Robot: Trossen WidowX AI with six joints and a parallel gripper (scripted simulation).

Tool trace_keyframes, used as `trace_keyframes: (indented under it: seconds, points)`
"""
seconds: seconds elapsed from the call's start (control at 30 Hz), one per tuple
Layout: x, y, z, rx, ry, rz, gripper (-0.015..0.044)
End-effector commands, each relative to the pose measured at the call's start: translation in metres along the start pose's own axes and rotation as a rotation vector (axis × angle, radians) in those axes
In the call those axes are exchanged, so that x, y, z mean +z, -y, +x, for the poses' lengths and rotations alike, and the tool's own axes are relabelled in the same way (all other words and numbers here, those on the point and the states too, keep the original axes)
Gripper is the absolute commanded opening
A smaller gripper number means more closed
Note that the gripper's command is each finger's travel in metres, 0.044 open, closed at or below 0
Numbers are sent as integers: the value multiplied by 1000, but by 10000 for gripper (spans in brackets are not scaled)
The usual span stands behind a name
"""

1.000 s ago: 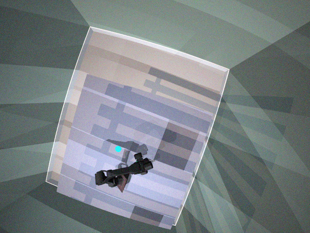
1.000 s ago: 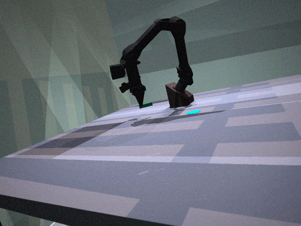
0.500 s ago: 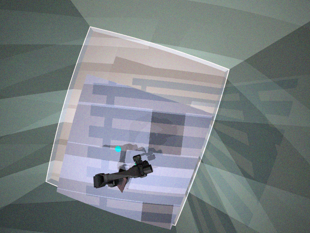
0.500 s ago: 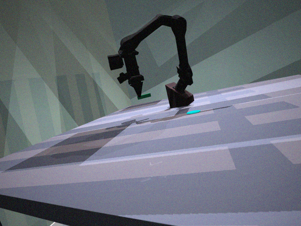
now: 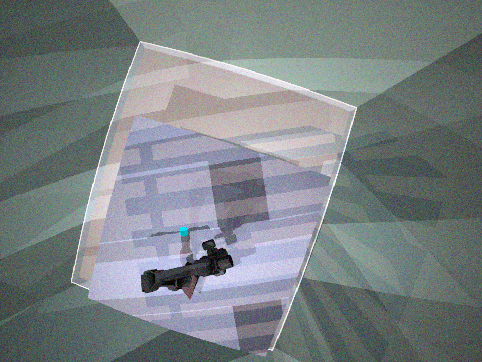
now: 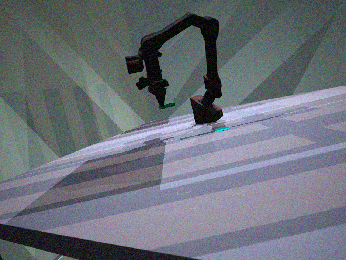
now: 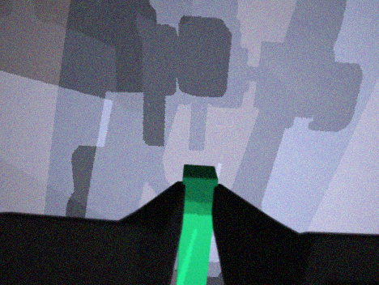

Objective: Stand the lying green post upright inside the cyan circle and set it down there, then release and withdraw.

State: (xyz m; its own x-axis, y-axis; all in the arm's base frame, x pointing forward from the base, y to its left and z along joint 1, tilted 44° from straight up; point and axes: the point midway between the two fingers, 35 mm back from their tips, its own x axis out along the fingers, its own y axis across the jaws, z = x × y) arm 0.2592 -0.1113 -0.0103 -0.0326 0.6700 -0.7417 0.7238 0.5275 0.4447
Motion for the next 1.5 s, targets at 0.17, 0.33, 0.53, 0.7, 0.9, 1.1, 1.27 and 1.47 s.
trace_keyframes:
  seconds: [0.17,0.33,0.53,0.7,0.9,1.1,1.27,1.47]
  points:
    - [-17,-27,-5,-1,-1,-66,23]
    - [-27,-40,-8,-2,2,-99,23]
    - [-40,-55,-10,-4,4,-140,23]
    - [-51,-67,-12,-4,5,-174,23]
    - [-65,-81,-14,-4,5,-215,23]
    - [-80,-94,-16,-2,4,-256,23]
    - [-94,-104,-17,-1,3,-291,23]
    - [-110,-114,-17,1,1,-333,23]
